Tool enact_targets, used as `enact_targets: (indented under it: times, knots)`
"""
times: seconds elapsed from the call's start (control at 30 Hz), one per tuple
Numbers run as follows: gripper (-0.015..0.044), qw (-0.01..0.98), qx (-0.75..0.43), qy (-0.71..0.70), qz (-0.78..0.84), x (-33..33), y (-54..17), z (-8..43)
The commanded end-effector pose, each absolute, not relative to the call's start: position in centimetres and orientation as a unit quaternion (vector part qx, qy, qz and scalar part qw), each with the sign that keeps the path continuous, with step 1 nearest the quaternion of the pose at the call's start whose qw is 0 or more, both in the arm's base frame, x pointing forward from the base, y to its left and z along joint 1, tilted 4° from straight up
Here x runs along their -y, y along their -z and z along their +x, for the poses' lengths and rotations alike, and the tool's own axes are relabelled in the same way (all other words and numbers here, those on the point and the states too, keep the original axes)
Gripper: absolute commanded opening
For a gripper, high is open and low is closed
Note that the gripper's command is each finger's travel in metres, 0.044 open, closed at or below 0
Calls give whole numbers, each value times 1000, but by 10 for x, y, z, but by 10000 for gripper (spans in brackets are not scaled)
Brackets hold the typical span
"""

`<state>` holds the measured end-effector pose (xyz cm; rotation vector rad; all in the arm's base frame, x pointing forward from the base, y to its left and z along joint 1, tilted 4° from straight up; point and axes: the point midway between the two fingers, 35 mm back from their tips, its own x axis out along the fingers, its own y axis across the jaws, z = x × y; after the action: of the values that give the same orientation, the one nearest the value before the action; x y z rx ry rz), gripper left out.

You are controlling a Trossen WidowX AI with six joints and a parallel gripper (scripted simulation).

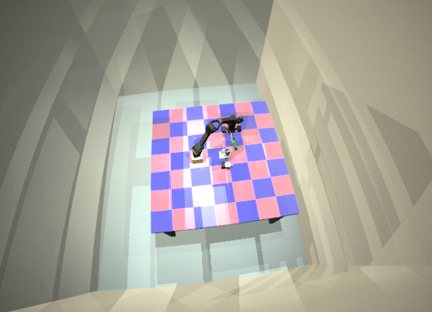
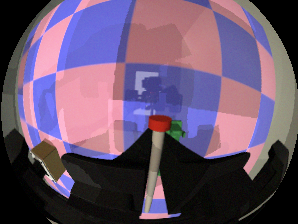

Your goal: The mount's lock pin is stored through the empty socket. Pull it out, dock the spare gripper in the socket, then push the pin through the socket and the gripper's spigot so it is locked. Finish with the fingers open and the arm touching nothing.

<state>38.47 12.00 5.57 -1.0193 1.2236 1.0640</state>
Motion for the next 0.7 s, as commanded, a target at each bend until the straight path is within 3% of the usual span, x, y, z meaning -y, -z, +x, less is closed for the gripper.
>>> enact_targets:
  times: [0.0,0.67]
  knots:
    - [0,573,-520,-457,-439,-123,-58,396]
    - [0,568,-515,-463,-445,-129,-50,423]
